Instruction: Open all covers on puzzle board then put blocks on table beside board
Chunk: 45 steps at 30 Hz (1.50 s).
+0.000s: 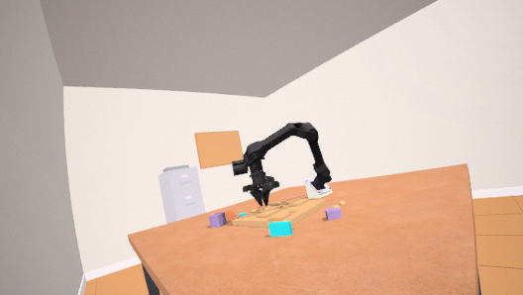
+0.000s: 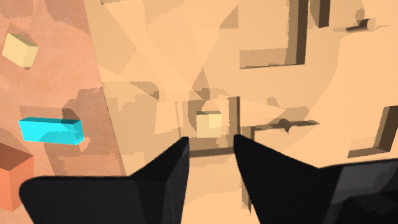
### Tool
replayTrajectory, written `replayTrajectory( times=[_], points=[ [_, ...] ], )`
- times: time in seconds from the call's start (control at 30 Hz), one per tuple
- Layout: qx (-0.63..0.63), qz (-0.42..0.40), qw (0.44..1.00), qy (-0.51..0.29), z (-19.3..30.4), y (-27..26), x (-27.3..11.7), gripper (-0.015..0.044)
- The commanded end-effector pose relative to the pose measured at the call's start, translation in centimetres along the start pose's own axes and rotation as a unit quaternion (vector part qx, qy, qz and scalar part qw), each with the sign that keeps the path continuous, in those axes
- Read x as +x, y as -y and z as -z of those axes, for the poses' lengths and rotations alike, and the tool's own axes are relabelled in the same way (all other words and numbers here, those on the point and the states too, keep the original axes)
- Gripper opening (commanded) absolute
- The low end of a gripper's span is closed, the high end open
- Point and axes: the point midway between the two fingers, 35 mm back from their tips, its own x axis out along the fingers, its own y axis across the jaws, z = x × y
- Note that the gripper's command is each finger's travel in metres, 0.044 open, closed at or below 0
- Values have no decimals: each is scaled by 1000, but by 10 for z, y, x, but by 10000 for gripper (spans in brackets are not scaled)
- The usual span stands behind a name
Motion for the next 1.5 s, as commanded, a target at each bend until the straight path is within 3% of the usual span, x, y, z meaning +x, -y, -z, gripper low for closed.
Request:
replayTrajectory(
  times=[0.0,1.47],
  points=[
    [2,2,1000,-1,0,0,1,144],
    [2,3,1000,-2,0,2,33,144]
  ],
)
